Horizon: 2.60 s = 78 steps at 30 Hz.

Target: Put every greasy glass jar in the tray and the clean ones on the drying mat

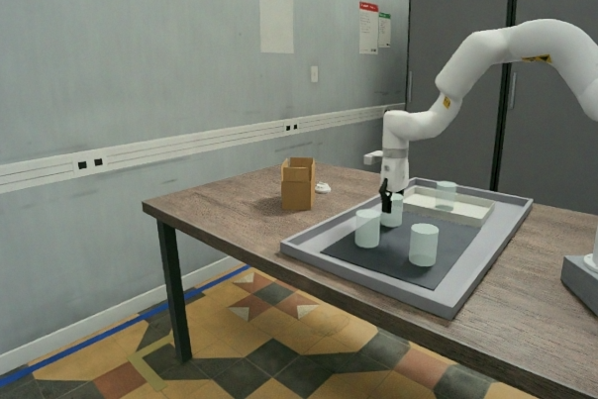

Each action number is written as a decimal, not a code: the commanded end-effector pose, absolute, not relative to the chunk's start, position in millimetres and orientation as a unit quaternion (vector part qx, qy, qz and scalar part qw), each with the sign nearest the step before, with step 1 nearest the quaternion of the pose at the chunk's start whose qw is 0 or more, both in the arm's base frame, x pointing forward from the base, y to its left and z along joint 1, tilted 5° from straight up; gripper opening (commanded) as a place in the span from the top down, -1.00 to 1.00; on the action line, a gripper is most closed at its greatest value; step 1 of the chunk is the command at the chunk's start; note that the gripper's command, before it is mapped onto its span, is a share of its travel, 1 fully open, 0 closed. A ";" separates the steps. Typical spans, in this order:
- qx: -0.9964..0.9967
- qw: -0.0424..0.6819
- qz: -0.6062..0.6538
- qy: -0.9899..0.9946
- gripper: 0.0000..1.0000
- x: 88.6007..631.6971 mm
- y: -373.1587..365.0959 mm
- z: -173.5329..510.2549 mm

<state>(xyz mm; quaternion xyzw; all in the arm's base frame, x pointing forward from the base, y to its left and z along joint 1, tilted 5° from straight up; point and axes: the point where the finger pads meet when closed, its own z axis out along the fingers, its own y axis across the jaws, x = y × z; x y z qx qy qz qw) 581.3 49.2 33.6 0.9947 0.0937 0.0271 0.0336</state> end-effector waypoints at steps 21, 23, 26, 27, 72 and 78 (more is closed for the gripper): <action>0.995 0.033 0.029 0.094 -0.41 582.7 49.5 35.5; 0.995 0.033 0.029 0.094 -0.35 582.7 49.5 35.5; 0.995 0.033 0.029 0.094 -0.35 582.7 49.5 35.5; 0.995 0.033 0.029 0.094 -0.35 582.7 49.5 35.5; 0.995 0.033 0.029 0.094 1.00 579.6 52.4 82.5; 0.995 0.033 0.029 0.094 1.00 578.6 53.3 98.2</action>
